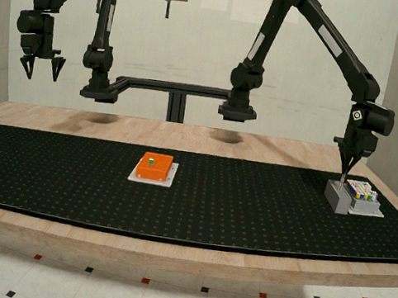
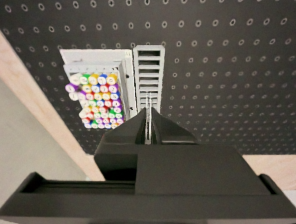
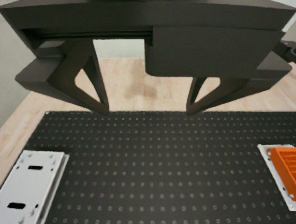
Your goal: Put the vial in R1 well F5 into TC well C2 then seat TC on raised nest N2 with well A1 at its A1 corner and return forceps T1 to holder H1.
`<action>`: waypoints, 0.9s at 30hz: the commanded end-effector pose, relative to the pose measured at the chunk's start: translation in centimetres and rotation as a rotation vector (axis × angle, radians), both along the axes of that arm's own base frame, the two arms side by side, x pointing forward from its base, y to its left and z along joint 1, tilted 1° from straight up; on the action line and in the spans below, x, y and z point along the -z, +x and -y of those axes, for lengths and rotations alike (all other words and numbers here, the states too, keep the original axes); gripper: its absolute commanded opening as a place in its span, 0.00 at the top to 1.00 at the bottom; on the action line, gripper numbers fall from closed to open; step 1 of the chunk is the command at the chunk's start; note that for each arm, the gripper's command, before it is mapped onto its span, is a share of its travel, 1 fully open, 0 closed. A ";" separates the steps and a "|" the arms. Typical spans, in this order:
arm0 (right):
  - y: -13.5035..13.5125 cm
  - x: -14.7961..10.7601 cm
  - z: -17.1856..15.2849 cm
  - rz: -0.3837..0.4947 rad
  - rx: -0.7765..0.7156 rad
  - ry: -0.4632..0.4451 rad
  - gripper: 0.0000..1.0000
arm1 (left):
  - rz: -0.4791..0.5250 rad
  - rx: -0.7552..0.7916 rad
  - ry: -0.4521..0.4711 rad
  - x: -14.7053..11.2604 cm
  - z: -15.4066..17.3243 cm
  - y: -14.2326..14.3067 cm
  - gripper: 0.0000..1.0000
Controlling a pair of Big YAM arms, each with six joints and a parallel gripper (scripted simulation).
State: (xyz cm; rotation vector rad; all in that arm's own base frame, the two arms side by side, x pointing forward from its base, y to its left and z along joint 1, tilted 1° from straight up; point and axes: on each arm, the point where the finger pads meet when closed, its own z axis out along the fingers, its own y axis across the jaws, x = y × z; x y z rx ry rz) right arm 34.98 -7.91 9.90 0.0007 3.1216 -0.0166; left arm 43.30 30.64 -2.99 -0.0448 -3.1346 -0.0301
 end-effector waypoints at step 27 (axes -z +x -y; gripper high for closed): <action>0.1 0.0 0.0 -0.014 -0.008 0.004 0.00 | 0.004 -0.006 0.004 1.2 -0.8 -0.2 0.93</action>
